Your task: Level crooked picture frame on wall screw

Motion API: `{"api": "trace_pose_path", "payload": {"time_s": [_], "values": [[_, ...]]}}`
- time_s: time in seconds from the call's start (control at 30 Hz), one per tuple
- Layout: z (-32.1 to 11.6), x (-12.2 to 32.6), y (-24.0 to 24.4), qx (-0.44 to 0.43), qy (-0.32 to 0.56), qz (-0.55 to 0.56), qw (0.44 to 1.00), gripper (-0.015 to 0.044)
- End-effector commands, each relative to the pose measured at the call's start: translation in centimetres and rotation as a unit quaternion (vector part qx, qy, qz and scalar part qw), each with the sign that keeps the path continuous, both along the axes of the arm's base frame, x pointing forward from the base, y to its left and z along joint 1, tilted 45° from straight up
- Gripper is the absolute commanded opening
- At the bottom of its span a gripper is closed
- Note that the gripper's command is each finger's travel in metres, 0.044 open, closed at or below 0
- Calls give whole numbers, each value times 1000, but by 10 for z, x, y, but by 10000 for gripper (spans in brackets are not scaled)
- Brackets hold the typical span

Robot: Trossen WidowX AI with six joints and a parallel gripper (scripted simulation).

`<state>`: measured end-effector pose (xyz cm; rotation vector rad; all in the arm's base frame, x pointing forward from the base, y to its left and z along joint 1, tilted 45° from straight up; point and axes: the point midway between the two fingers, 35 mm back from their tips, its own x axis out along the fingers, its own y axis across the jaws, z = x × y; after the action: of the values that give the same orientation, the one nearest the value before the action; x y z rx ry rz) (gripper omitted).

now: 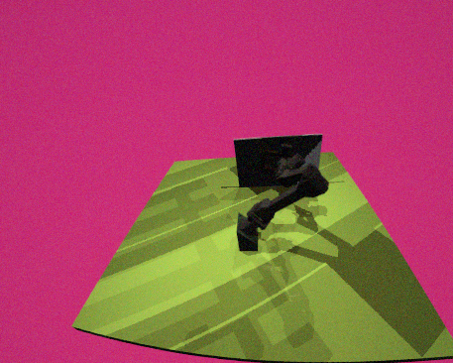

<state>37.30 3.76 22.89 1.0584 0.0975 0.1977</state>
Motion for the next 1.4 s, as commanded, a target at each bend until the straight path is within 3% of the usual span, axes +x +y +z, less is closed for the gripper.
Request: {"api": "trace_pose_path", "payload": {"time_s": [0.0,0.1,1.37], "values": [[1,0,0,2,-1,0,1000,56],[1,0,0,2,-1,0,1000,0],[9,-1,5,3,-1,0,1000,0]]}}
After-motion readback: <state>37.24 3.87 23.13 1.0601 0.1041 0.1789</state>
